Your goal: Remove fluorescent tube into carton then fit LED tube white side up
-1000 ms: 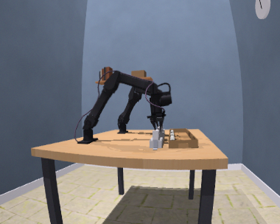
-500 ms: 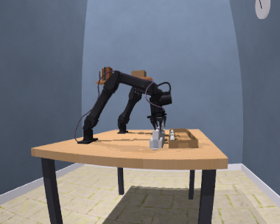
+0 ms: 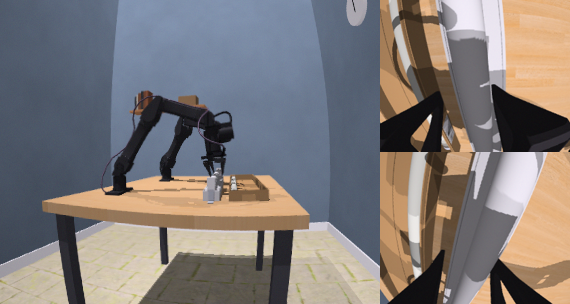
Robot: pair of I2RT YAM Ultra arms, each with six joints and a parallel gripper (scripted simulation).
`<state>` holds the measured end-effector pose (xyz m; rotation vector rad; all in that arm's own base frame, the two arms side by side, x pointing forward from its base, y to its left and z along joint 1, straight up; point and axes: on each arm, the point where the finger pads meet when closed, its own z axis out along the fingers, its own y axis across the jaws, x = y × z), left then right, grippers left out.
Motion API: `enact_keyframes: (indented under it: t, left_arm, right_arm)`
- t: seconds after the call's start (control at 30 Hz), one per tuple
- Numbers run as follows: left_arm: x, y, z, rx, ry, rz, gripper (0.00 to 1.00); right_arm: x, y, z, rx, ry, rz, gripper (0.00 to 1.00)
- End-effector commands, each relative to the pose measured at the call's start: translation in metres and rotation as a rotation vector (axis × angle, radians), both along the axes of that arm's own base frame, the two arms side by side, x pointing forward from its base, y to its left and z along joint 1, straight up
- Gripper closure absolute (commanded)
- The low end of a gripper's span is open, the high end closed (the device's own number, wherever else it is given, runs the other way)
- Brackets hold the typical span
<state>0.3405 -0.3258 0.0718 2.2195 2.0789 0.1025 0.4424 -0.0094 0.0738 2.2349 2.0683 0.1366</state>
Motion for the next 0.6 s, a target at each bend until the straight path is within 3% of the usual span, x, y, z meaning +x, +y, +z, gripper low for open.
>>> enact_keyframes:
  t: [0.0,0.2,0.3,0.43,0.47,0.57]
  left_arm:
    - [0.008,-0.01,0.018,-0.043,-0.045,-0.011,0.51]
    - [0.008,-0.01,0.018,-0.043,-0.045,-0.011,0.51]
    - [-0.006,0.0,0.038,-0.015,-0.021,0.001,0.51]
    - [0.001,-0.004,0.04,-0.035,-0.04,0.007,0.51]
    - [-0.006,0.003,0.029,0.017,0.013,0.009,0.51]
    - [-0.011,0.002,0.038,0.021,0.019,0.003,0.51]
  right_arm:
    - [0.013,-0.002,0.019,-0.001,-0.067,0.001,0.51]
    - [0.013,-0.002,0.019,-0.001,-0.067,0.001,0.51]
    - [-0.001,-0.001,0.039,0.0,-0.04,0.0,0.51]
    - [0.006,-0.001,0.04,-0.001,-0.062,0.002,0.51]
    - [-0.003,0.0,0.045,0.0,-0.03,0.0,0.51]
    - [-0.006,0.002,0.058,0.0,-0.03,0.002,0.51]
